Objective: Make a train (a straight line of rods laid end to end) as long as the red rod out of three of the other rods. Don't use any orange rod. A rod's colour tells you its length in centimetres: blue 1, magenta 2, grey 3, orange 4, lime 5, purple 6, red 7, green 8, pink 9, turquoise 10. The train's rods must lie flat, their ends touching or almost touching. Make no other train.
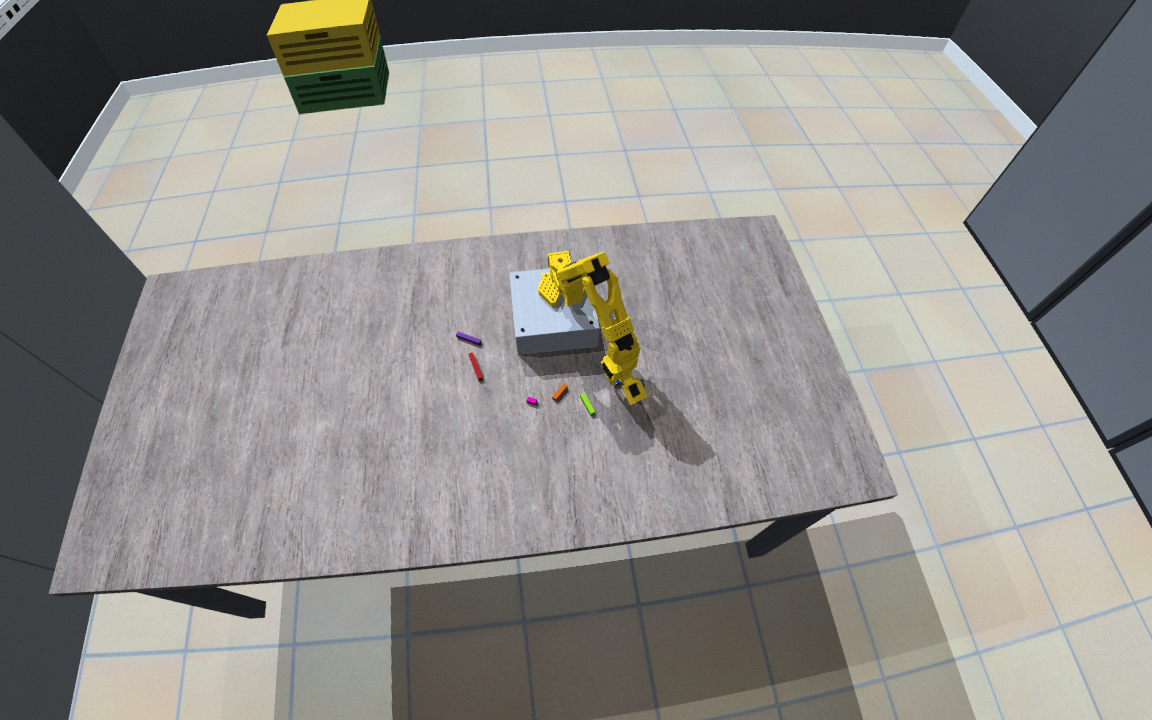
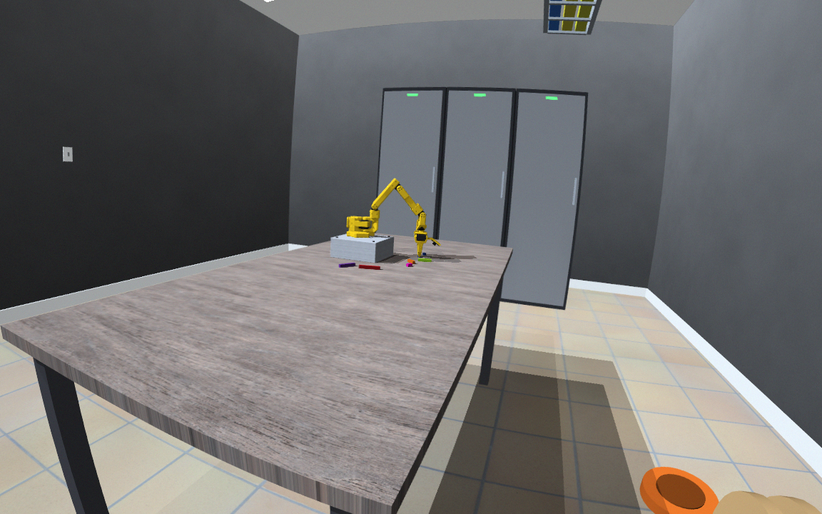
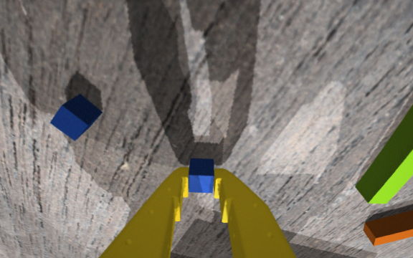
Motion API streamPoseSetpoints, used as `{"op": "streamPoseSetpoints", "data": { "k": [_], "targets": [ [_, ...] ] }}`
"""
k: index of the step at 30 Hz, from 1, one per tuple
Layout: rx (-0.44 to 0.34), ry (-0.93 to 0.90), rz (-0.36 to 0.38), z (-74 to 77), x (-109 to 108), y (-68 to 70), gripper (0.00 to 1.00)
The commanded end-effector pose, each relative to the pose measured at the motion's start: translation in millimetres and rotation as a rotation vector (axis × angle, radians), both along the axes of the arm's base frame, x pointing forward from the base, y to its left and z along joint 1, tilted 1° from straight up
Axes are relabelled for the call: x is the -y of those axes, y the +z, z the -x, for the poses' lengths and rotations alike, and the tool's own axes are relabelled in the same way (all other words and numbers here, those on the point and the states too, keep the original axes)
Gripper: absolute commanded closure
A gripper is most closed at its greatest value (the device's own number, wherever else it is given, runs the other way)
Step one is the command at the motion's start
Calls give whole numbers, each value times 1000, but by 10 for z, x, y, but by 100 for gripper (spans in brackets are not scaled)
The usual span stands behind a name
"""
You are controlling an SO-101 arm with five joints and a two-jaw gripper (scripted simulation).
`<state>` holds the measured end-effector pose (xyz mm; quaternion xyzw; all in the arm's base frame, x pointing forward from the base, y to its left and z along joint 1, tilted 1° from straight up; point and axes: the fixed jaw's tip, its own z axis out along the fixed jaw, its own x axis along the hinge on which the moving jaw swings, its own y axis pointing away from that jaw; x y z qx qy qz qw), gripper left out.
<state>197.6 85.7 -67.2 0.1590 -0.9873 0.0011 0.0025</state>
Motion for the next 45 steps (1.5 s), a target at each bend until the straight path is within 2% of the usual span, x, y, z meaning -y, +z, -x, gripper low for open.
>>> {"op": "streamPoseSetpoints", "data": {
  "k": [1,19,37,45],
  "targets": [
    [3,5,-3,-1,-14,-17,100],
    [4,5,-3,-4,-13,4,100],
    [4,5,-3,-20,12,310,100],
    [4,5,-3,-18,18,355,100]
  ]
}}
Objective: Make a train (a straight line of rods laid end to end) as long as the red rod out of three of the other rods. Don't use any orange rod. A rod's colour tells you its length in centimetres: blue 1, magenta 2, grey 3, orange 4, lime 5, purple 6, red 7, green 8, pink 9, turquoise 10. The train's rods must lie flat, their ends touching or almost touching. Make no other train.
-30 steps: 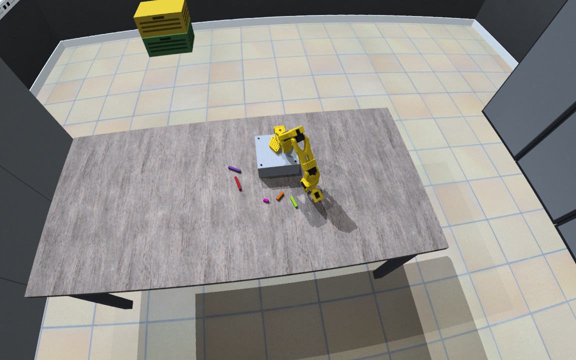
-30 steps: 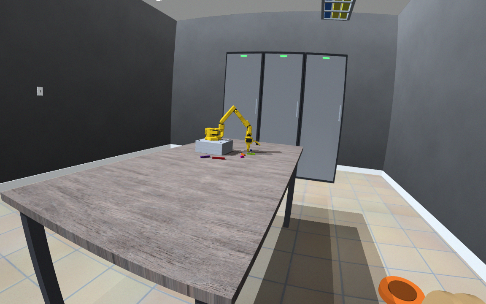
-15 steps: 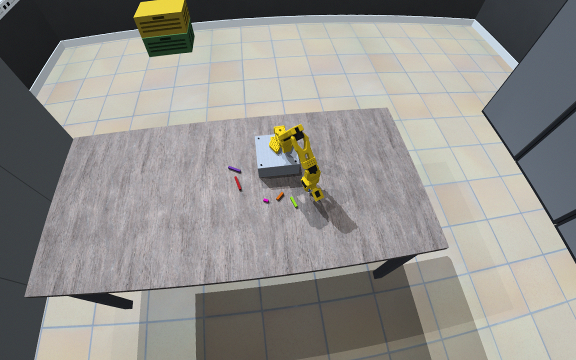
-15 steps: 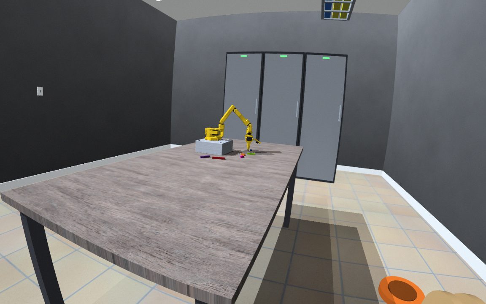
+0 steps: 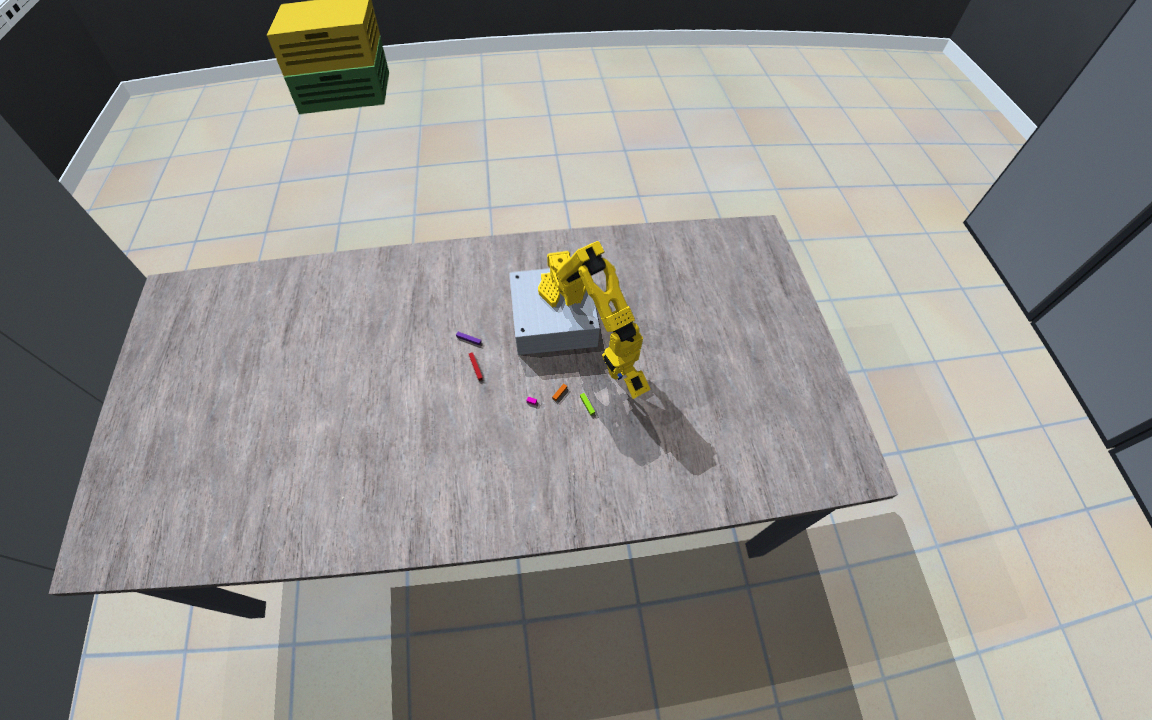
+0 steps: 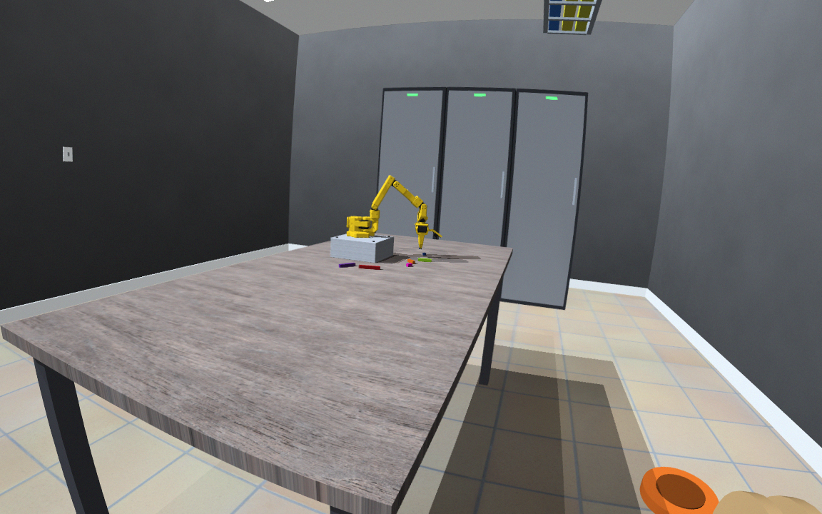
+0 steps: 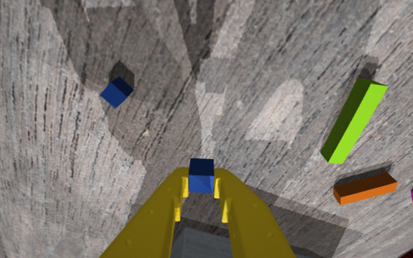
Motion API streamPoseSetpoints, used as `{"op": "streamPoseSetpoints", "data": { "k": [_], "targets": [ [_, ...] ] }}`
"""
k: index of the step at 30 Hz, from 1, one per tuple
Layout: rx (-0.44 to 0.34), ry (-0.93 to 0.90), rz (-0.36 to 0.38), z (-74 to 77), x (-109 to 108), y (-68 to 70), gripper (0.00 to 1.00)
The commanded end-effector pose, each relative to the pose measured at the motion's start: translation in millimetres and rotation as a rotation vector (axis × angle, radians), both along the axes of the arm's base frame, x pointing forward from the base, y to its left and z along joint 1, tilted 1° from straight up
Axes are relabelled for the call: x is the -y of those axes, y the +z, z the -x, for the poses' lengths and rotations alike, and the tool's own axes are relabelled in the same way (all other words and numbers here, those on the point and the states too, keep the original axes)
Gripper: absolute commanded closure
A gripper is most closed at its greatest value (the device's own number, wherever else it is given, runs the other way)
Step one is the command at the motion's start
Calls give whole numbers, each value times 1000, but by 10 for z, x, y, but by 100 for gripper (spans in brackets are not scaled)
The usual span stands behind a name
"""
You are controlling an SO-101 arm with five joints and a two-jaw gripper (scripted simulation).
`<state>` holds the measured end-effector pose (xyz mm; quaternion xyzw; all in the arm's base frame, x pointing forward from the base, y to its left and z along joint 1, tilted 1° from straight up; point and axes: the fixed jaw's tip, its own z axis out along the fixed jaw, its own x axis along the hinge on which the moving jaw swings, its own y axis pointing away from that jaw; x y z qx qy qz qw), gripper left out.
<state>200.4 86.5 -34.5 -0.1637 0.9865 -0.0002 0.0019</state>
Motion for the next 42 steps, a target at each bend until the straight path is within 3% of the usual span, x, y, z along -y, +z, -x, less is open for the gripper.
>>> {"op": "streamPoseSetpoints", "data": {
  "k": [1,9,17,19,27,34,36,42],
  "targets": [
    [-5,-5,1,10,27,28,100],
    [-5,18,1,47,-29,26,100],
    [-6,154,2,305,-332,10,100],
    [-6,154,2,305,-332,10,100],
    [-8,389,5,846,-699,-17,100],
    [-9,593,8,1362,-842,-40,100],
    [-9,593,8,1362,-842,-40,100],
    [-9,708,10,1650,-850,-54,100]
  ]
}}
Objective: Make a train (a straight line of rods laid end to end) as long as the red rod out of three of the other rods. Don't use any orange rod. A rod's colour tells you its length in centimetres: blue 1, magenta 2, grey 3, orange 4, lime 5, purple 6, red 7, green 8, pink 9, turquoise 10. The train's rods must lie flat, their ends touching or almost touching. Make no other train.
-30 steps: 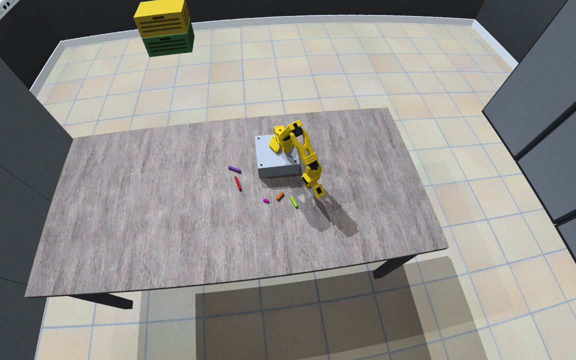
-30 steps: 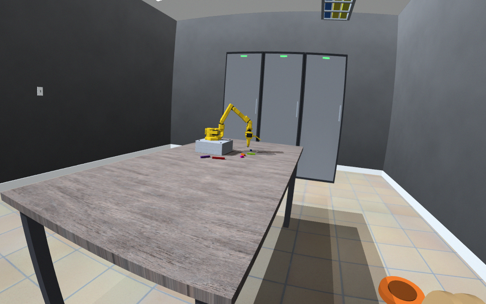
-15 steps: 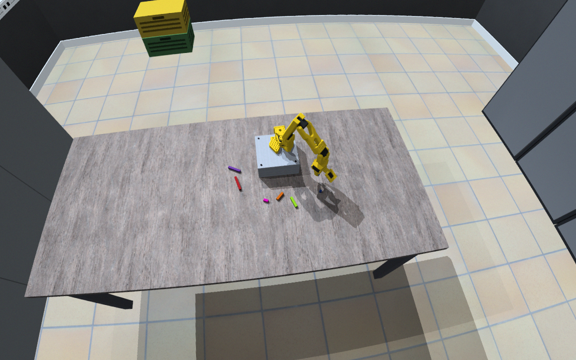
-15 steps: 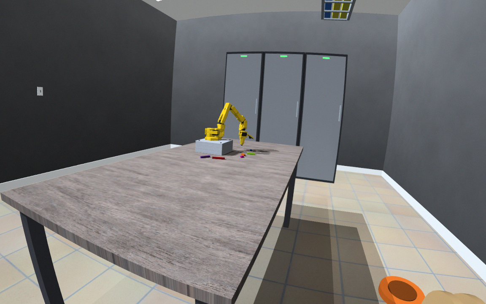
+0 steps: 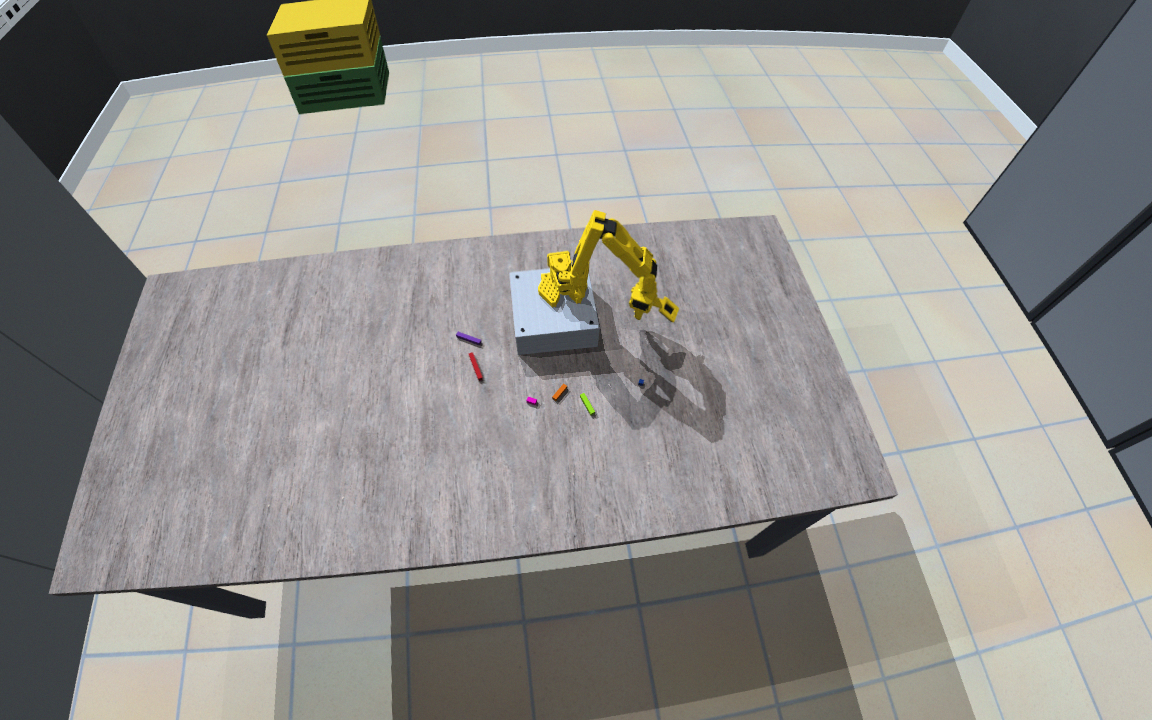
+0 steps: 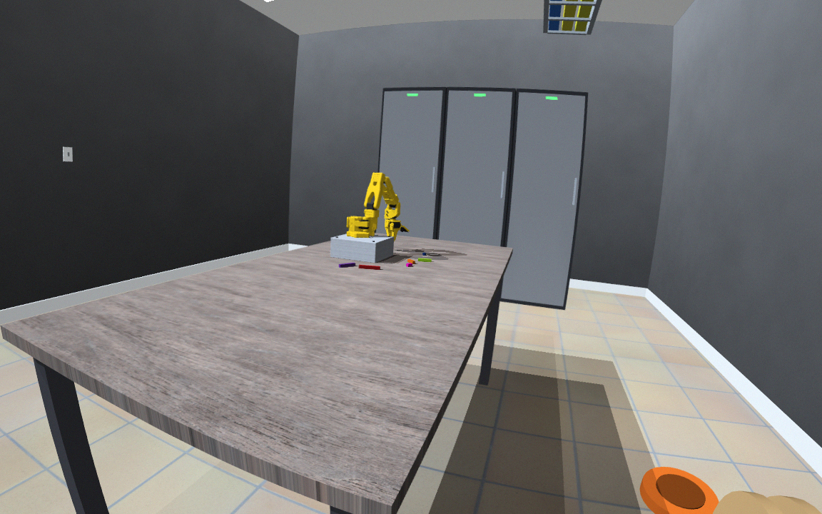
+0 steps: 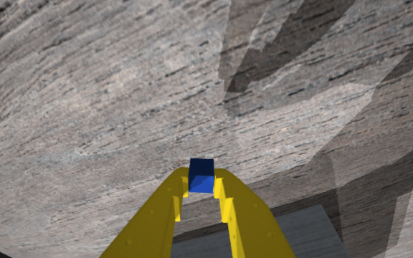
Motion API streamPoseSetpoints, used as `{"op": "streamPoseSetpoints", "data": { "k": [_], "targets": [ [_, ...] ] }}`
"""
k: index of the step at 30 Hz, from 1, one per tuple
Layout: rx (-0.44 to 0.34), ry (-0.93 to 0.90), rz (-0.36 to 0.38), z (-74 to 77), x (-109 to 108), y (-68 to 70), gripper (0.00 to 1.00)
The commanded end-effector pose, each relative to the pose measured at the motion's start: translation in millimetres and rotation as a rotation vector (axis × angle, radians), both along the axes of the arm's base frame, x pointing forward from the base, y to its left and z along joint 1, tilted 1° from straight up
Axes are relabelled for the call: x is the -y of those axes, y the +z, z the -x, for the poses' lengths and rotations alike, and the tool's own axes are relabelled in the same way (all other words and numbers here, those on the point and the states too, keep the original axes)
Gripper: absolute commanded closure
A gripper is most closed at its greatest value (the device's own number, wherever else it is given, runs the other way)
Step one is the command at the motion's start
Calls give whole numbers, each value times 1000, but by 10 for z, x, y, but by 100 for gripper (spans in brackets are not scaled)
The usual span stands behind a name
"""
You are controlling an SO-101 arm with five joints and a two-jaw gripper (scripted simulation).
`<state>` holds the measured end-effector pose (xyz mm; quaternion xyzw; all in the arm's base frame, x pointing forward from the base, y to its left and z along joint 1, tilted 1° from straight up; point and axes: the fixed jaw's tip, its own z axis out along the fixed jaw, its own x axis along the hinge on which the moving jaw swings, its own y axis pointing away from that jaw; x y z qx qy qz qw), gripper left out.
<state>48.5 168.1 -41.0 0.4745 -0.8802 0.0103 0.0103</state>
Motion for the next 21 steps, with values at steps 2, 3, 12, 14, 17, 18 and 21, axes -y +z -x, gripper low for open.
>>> {"op": "streamPoseSetpoints", "data": {
  "k": [2,3,12,14,17,18,21],
  "targets": [
    [5,70,-19,184,-31,9,100],
    [5,77,-19,203,-29,8,100],
    [7,92,-26,246,-15,29,100],
    [7,92,-26,246,-15,29,100],
    [7,92,-26,246,-15,29,100],
    [7,92,-26,246,-15,29,100],
    [7,92,-26,246,-15,29,100]
  ]
}}
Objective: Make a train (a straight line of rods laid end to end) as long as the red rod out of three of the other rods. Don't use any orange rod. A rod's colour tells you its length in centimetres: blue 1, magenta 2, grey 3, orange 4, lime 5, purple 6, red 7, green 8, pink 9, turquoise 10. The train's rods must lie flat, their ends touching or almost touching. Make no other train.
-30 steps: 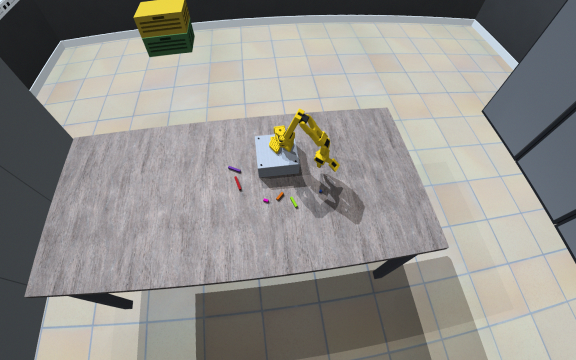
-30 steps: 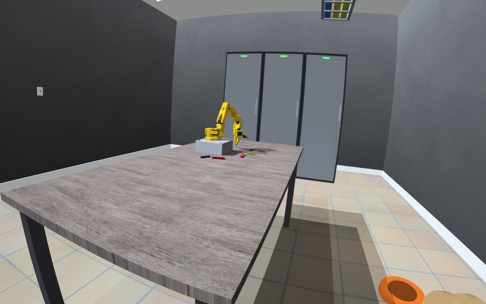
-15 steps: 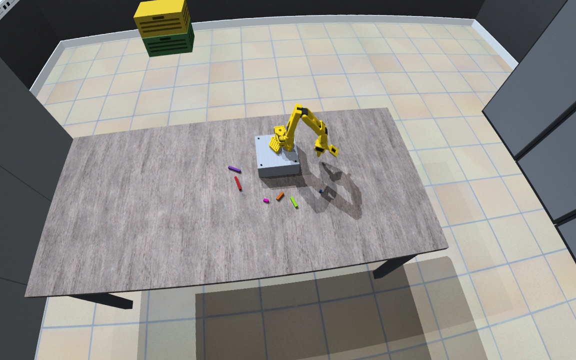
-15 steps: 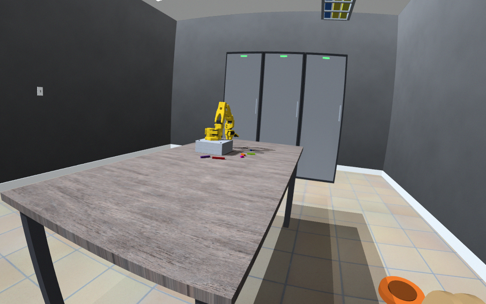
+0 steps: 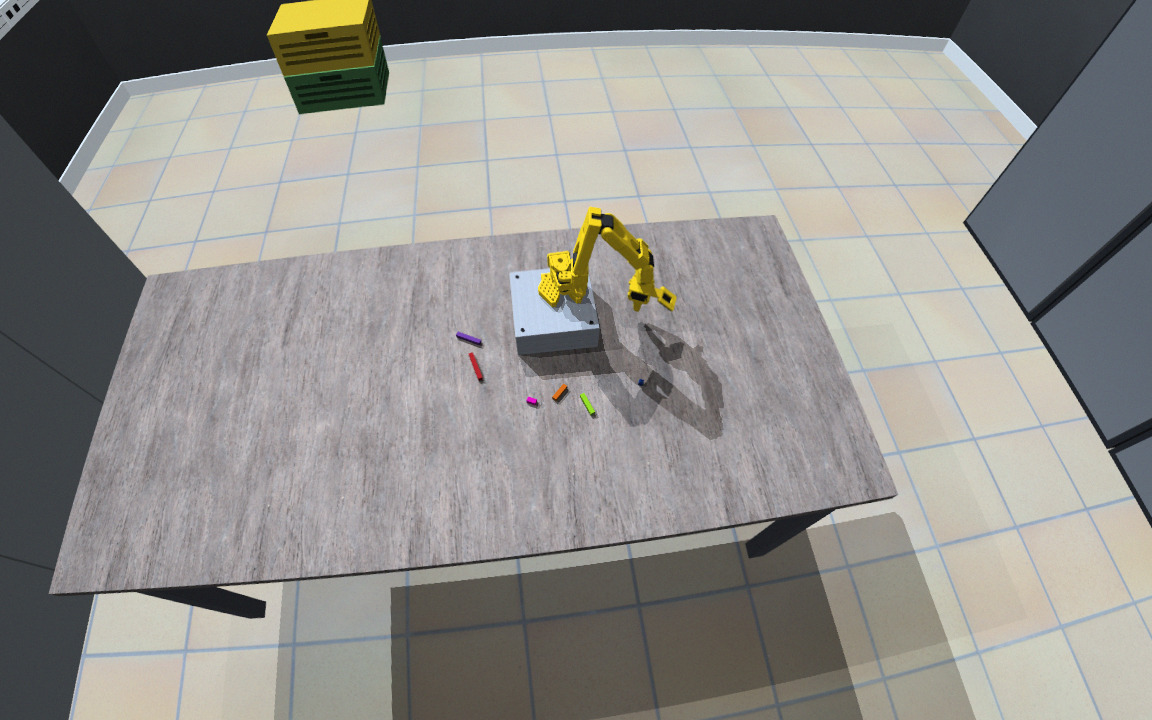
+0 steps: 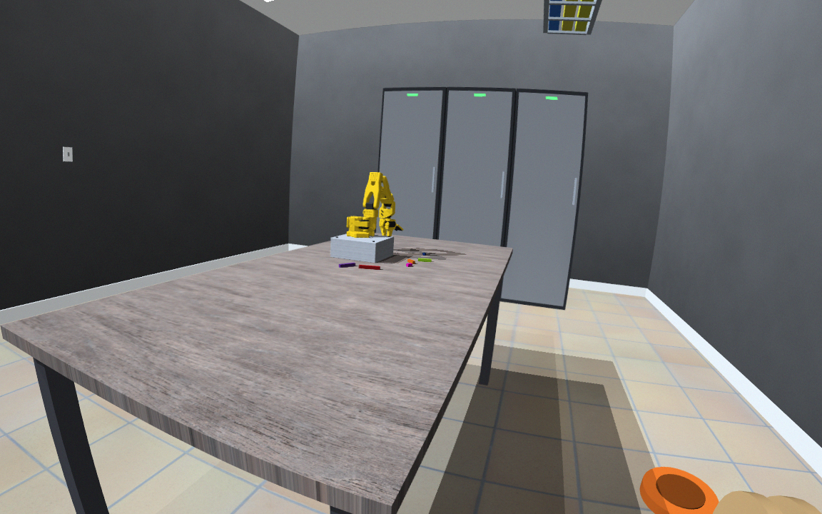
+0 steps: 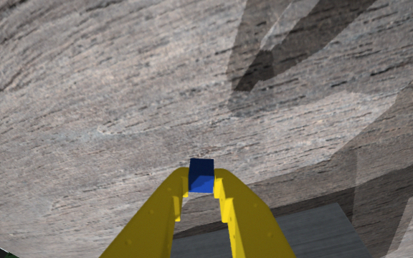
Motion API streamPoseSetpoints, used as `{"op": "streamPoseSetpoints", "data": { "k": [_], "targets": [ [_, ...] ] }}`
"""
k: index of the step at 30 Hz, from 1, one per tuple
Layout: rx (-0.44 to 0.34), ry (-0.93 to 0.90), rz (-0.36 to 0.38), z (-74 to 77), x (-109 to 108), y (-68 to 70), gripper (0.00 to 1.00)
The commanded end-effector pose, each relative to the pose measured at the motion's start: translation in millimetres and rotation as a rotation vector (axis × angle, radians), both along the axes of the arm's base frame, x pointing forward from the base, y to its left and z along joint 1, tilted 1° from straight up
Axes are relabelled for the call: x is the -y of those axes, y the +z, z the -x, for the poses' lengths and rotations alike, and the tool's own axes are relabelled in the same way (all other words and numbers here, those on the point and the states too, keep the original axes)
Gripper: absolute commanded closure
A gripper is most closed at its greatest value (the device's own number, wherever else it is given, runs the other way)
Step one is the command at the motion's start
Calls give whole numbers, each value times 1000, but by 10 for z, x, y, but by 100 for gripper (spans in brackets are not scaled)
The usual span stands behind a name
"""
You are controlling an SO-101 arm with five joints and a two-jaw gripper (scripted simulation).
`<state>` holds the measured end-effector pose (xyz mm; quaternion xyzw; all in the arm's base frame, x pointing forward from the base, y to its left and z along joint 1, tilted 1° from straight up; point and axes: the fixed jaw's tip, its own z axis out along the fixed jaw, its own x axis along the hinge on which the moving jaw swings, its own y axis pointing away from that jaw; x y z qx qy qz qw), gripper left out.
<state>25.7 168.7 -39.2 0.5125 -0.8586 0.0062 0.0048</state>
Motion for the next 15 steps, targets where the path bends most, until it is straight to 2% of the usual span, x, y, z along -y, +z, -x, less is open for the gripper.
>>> {"op": "streamPoseSetpoints", "data": {
  "k": [1,15],
  "targets": [
    [2,5,-13,18,-9,11,100],
    [2,5,-13,18,-10,-13,100]
  ]
}}
